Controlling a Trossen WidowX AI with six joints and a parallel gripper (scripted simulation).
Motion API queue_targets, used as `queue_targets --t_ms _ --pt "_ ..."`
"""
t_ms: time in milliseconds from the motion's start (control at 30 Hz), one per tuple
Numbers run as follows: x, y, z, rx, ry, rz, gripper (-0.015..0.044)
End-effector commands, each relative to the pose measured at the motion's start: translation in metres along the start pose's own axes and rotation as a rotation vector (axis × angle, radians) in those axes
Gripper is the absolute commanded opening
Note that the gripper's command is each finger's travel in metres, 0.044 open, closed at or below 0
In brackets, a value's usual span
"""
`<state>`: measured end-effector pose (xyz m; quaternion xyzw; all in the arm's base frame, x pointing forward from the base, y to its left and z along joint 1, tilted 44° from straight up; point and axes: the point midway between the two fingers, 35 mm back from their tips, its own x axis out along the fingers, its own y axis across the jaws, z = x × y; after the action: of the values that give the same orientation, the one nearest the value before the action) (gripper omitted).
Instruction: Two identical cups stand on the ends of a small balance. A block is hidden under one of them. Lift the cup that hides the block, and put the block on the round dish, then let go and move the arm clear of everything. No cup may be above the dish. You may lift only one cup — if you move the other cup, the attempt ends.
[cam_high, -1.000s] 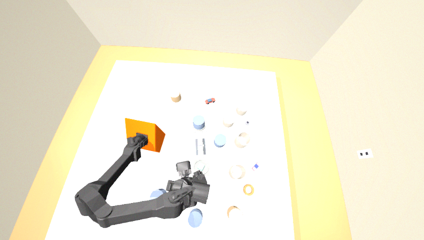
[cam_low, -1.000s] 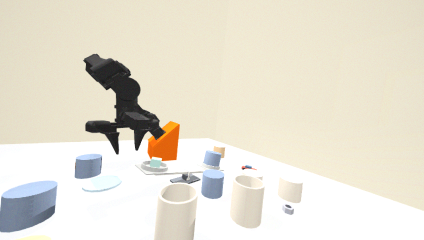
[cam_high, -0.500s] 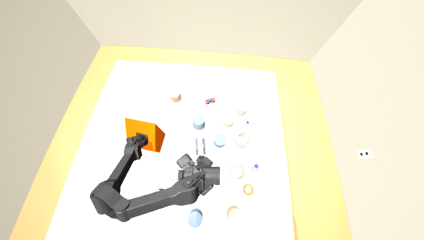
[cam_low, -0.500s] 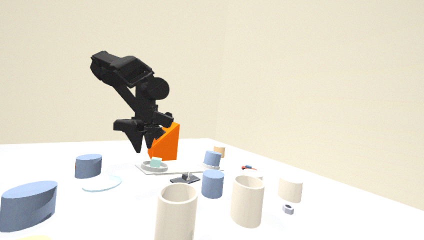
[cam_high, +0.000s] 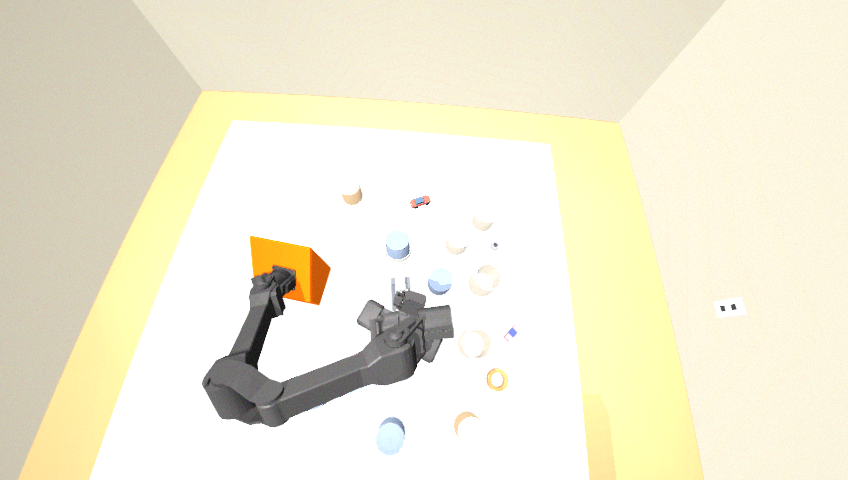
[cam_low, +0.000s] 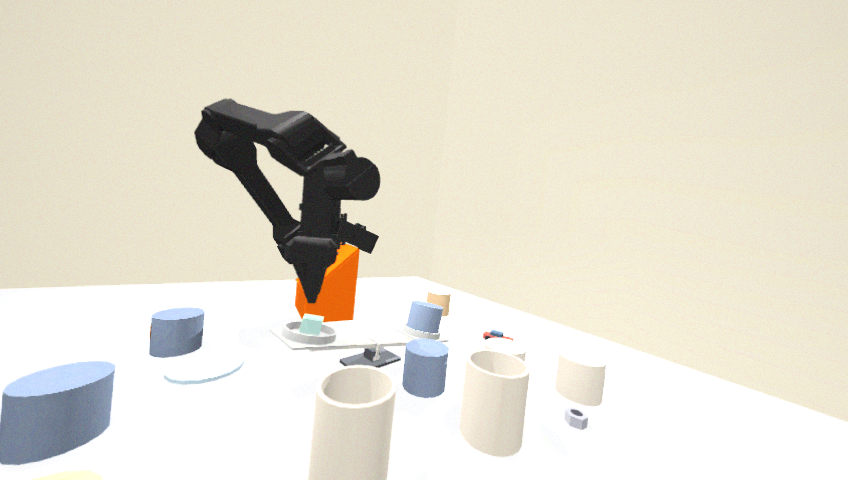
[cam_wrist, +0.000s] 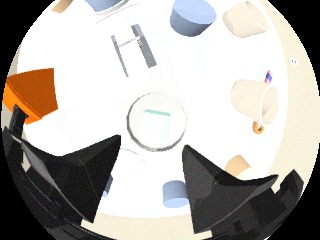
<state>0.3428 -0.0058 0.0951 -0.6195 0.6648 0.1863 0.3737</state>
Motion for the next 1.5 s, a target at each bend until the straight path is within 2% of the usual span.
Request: queue_targets --t_ms 0,1000,1100,1433,1467 --pt "0.004 -0.002 0.000 -0.011 0.004 -0.004 0.0260" --pt "0.051 -0.002 -0.001 -0.011 0.006 -0.005 0.0260" --pt "0.051 -0.002 -0.001 -0.011 0.006 -0.005 0.0181" --pt "0.051 -0.002 -0.001 -0.011 0.006 -0.005 0.0115" --pt "0.051 -0.002 -0.001 -0.011 0.006 -0.005 0.0088"
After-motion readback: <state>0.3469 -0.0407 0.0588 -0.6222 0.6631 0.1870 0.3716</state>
